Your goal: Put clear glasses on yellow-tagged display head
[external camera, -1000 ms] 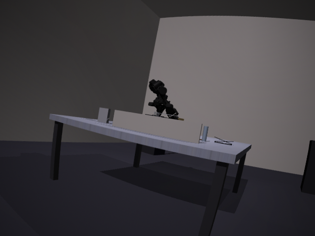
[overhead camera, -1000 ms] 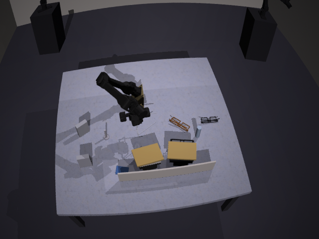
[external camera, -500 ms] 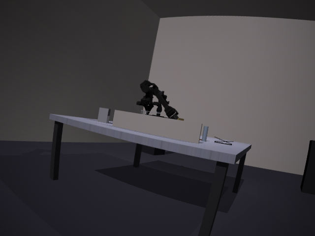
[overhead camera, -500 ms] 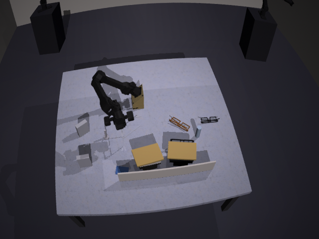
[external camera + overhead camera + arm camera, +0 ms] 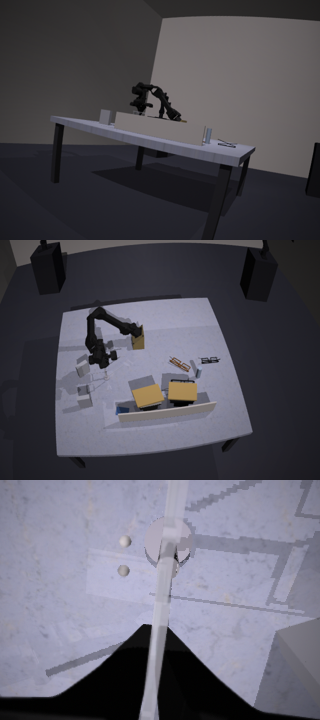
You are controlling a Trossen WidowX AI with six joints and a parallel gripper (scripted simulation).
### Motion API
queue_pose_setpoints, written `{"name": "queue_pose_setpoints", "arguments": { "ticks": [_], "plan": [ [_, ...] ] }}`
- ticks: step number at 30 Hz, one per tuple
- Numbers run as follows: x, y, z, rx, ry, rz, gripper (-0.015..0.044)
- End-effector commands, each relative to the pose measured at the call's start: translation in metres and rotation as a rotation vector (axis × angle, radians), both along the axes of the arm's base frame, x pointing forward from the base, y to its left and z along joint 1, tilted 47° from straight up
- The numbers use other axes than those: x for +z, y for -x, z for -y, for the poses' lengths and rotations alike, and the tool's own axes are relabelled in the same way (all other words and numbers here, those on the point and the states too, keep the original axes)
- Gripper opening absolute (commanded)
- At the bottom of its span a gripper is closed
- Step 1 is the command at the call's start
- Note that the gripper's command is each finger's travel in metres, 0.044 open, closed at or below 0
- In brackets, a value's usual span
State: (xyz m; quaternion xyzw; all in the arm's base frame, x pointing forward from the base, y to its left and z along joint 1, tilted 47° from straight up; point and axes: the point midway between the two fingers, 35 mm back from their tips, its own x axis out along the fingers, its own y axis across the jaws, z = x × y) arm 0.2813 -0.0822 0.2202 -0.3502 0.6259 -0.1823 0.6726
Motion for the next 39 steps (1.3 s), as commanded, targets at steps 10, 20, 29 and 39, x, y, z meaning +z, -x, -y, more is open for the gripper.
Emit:
{"name": "queue_pose_setpoints", "arguments": {
  "ticks": [10,20,29,39],
  "plan": [
    [0.047,0.027,0.040,-0.006,0.053,0.010,0.0000],
    [0.030,0.021,0.057,-0.007,0.050,0.010,0.0000],
    [0.007,0.018,0.083,-0.006,0.056,0.011,0.0000],
    [0.011,0.024,0.088,-0.006,0.057,0.011,0.0000]
  ]
}}
